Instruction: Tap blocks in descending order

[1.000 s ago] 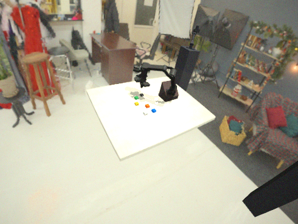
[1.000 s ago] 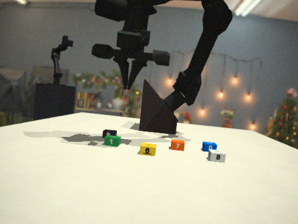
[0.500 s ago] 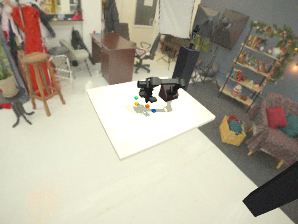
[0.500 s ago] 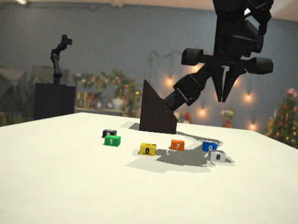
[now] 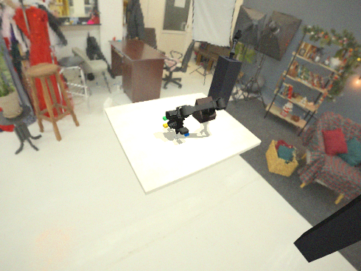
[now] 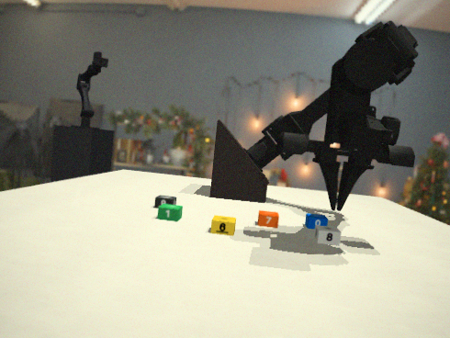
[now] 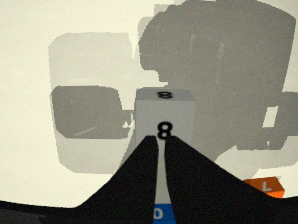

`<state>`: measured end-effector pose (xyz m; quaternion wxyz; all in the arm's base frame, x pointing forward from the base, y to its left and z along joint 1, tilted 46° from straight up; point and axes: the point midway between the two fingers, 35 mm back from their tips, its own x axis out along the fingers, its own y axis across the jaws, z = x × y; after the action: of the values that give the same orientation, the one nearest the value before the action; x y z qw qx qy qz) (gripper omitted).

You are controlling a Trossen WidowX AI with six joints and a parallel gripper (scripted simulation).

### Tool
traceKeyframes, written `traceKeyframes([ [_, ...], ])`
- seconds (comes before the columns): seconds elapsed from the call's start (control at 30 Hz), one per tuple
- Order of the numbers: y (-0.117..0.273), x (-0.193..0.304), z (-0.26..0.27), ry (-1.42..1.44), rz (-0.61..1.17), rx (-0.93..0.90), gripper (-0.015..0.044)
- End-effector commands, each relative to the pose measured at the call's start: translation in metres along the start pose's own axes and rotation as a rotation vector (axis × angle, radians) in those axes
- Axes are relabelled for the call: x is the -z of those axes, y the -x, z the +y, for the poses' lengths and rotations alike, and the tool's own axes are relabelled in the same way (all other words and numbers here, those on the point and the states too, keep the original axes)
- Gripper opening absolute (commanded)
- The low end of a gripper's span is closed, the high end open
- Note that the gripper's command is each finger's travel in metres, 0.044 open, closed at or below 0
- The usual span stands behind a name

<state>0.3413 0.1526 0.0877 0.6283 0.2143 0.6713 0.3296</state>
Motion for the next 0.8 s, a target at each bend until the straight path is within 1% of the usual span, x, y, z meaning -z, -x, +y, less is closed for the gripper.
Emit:
traceKeyframes([
  [0.0, -0.006, 0.0, -0.001, -0.007, -0.008, -0.005, 0.002],
  [0.57, -0.032, 0.0, 0.0, -0.007, -0.008, -0.006, 0.002],
  [0.77, -0.035, 0.0, 0.0, -0.007, -0.008, -0.006, 0.002],
])
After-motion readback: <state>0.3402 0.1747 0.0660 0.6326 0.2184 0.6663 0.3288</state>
